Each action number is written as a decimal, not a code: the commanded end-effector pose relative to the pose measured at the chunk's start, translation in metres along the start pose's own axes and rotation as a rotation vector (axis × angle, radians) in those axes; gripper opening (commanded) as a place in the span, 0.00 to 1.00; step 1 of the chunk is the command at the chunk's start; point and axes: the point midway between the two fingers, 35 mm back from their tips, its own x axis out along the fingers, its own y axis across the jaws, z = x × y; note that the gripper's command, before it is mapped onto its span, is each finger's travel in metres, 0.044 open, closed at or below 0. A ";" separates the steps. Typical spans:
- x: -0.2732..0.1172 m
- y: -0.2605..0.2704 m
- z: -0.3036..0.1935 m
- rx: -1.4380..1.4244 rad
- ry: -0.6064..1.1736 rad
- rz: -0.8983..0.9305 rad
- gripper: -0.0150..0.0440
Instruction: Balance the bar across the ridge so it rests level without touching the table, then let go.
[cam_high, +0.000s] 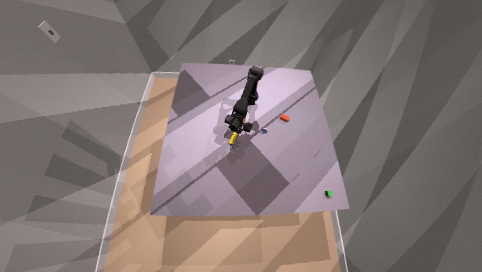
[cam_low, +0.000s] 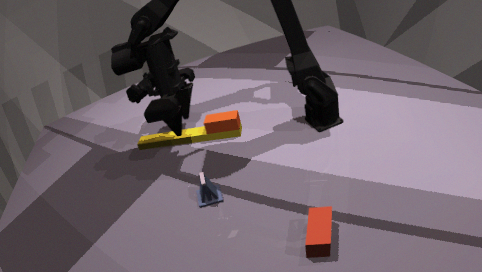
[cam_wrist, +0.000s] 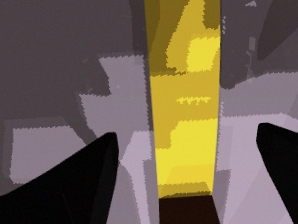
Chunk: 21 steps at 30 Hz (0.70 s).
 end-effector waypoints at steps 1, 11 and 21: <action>0.003 -0.001 0.001 -0.003 -0.013 -0.004 0.79; 0.018 -0.001 0.002 -0.003 -0.013 -0.004 0.79; 0.028 -0.001 0.002 -0.003 -0.012 -0.004 0.79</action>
